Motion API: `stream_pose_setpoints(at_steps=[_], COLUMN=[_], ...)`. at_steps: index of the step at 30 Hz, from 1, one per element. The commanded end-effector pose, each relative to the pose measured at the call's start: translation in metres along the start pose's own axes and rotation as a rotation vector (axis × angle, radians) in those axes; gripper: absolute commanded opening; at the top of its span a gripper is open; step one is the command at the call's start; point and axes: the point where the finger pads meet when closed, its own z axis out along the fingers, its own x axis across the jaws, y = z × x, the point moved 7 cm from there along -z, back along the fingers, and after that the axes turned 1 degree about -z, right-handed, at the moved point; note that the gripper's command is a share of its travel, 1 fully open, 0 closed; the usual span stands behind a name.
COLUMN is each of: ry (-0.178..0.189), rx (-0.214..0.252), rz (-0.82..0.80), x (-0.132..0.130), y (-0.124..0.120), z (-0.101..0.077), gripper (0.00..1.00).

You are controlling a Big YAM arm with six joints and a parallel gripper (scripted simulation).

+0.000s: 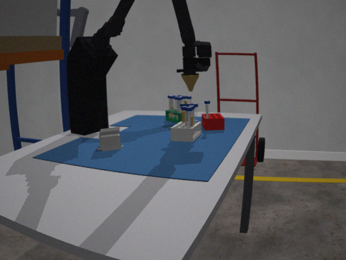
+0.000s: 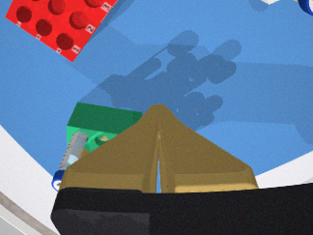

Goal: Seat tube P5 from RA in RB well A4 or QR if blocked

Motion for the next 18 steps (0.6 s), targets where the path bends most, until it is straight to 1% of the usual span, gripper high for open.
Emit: stream_pose_setpoints(at_steps=[1, 5, 7, 9, 12, 13, 18], ry=[0.011, 0.011, 0.011, 0.011, 0.011, 0.01, 0.007], rx=[-0.002, -0.001, -0.001, -0.001, -0.001, -0.011, -0.009], rz=[0.175, 0.308, 0.308, 0.351, 0.351, 0.369, 0.345], x=[0.004, 0.004, 0.004, 0.004, 0.004, -0.005, -0.02], y=[0.001, 0.001, 0.001, 0.001, 0.001, 0.01, 0.024], z=[-0.003, -0.003, -0.003, -0.003, -0.003, -0.005, -0.006], gripper=[0.0, 0.0, 0.0, 0.0, 0.0, 0.0, 0.0])
